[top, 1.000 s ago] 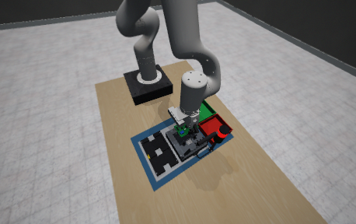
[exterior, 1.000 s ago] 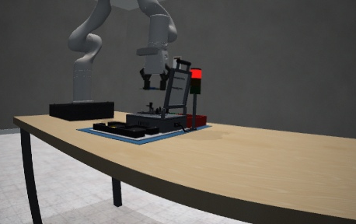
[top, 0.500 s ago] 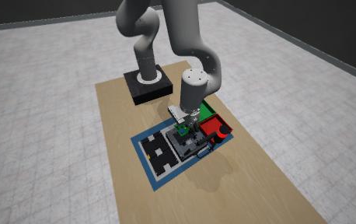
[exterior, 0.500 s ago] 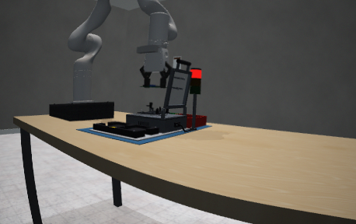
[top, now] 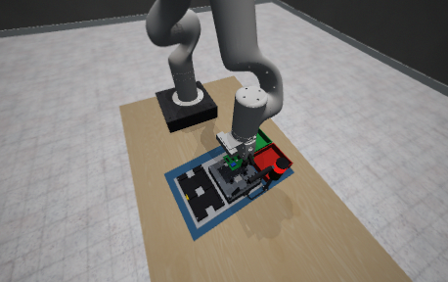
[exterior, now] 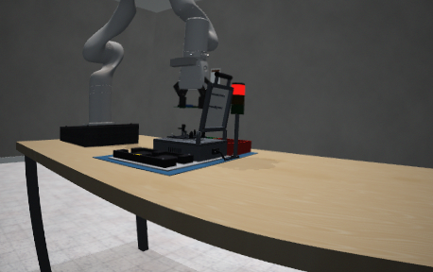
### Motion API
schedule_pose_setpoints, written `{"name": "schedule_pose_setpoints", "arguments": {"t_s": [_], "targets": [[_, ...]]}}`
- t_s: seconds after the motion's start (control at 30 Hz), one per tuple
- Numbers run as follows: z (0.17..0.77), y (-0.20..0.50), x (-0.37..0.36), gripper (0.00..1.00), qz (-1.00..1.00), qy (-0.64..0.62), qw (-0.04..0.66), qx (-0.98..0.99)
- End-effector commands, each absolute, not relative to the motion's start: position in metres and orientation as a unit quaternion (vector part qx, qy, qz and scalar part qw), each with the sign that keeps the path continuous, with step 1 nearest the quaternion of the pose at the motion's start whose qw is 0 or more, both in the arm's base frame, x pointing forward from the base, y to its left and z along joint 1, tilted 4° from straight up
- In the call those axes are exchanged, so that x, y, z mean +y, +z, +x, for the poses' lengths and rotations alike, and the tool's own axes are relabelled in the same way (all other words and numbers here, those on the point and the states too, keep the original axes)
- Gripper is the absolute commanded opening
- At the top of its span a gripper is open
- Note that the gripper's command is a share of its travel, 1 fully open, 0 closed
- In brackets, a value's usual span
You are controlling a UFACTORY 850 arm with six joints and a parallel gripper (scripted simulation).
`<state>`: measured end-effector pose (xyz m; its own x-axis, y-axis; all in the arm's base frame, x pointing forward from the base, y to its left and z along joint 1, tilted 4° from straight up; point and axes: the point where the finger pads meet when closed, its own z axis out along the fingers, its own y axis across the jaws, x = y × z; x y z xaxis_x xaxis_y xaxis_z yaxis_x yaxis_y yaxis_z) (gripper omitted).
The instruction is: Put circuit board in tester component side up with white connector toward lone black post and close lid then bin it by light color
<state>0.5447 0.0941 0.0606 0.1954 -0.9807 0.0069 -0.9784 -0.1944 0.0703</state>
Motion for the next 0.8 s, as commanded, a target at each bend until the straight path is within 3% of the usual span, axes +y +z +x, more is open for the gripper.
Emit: {"name": "schedule_pose_setpoints", "arguments": {"t_s": [0.0,0.77], "targets": [[0.545,0.054,0.118,0.79,0.773,-0.019,0.029,-0.634],[0.537,0.011,0.258,0.79,0.773,-0.019,0.029,-0.634]]}}
